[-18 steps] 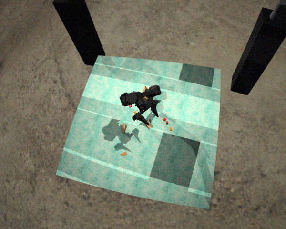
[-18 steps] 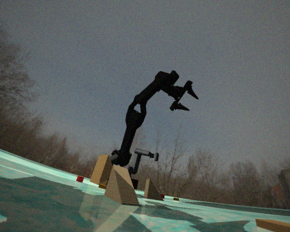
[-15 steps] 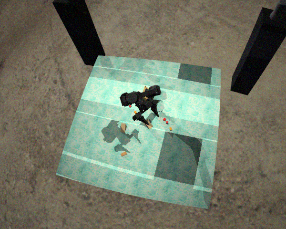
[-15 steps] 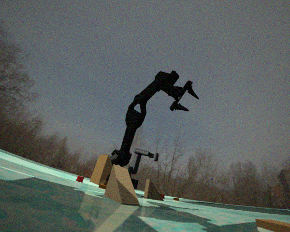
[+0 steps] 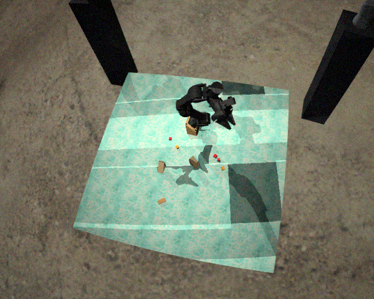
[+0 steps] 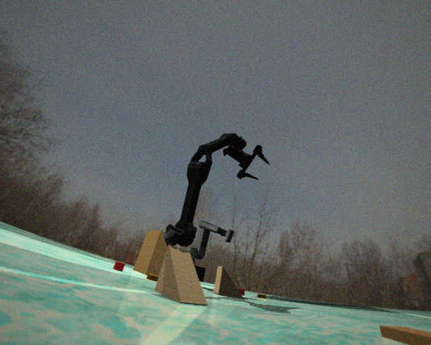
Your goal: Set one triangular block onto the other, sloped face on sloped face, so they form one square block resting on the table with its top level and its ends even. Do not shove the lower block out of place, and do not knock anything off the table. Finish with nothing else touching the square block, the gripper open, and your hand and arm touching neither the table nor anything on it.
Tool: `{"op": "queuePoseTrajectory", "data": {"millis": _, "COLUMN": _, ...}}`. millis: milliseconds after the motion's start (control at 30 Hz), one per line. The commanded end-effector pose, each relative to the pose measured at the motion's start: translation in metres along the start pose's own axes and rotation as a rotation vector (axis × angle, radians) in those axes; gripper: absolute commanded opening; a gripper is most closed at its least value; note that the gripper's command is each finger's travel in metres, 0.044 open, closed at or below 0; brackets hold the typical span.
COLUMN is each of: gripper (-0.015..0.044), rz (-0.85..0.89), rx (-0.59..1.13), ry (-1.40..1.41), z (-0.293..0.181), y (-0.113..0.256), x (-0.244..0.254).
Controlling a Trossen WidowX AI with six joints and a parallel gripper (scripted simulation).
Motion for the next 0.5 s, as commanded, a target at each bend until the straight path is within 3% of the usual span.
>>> {"op": "queuePoseTrajectory", "data": {"millis": 0, "gripper": 0.0440, "rz": -0.007, "rx": 0.034, "ry": 0.100, "z": 0.028, "y": -0.003, "x": 0.032}}
{"op": "queuePoseTrajectory", "data": {"millis": 300, "gripper": 0.0440, "rz": -0.004, "rx": 0.168, "ry": 0.258, "z": 0.080, "y": -0.044, "x": 0.127}}
{"op": "queuePoseTrajectory", "data": {"millis": 467, "gripper": 0.0440, "rz": -0.022, "rx": 0.317, "ry": 0.353, "z": 0.089, "y": -0.095, "x": 0.176}}
Point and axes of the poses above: the point midway between the two fingers, 35 mm back from their tips, its own y axis back along the fingers, its own x axis across the jaws, z = x × y, the point moved 9 cm from there along y, back along the fingers, and after that the axes turned 10 degrees about -y, right-handed, at the moved point
